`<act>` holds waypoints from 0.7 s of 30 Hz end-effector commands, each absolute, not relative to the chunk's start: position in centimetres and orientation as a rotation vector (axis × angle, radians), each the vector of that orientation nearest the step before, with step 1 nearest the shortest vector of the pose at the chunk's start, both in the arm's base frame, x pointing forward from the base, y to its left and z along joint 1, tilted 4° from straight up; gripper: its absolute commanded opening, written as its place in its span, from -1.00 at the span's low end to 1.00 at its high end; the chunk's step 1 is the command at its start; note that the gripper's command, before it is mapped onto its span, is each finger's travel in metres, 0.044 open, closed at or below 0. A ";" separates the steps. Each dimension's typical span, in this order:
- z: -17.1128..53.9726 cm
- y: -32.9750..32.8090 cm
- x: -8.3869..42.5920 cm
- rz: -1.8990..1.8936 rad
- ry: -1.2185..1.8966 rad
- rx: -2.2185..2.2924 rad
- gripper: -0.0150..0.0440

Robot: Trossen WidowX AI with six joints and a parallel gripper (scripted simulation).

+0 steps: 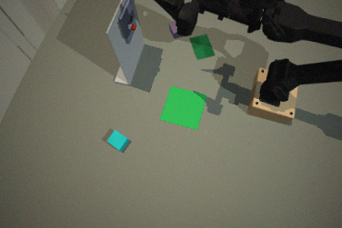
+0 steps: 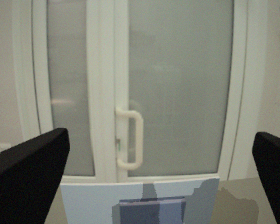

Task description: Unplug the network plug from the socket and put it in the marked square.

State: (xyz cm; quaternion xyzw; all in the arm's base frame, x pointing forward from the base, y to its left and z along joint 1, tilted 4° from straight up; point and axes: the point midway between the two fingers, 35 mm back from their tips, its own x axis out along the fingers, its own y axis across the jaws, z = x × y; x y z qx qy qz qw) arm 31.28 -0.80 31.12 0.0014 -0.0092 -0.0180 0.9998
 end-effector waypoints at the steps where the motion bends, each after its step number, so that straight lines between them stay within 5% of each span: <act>1: 31.0 -0.8 31.3 -0.035 -0.018 0.008 0.78; 9: 27.8 -1.3 32.9 0.029 0.002 0.258 0.06; 21: 22.2 -2.4 33.6 0.123 0.066 0.681 0.04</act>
